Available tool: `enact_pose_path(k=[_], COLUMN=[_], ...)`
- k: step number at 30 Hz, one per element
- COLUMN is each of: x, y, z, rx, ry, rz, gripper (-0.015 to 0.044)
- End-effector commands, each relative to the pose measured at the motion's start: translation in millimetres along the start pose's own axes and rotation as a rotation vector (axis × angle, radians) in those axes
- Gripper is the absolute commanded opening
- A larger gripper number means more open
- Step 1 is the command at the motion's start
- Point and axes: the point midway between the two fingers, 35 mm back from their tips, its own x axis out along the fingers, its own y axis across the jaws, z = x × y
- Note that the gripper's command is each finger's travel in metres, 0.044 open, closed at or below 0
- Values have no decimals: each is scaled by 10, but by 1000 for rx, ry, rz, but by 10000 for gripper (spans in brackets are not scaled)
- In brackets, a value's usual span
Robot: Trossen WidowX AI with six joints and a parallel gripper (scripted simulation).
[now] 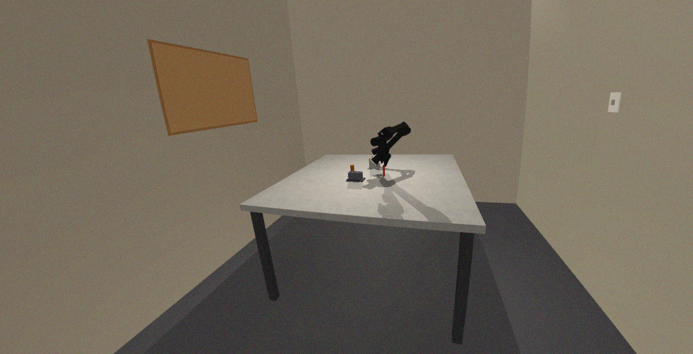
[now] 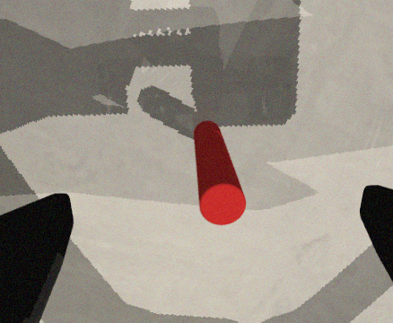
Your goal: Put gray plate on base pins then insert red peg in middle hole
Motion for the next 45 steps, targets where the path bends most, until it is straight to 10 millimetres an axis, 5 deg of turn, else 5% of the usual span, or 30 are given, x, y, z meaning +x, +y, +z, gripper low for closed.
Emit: enact_pose_path(k=[1,24,40,45], x=[70,415,415,415], y=[4,-5,-5,-5], z=[-5,-19,-19,-19], rx=[3,2,2,2], ry=[0,4,4,4], rz=[4,6,6,6], gripper=[440,440,20,0])
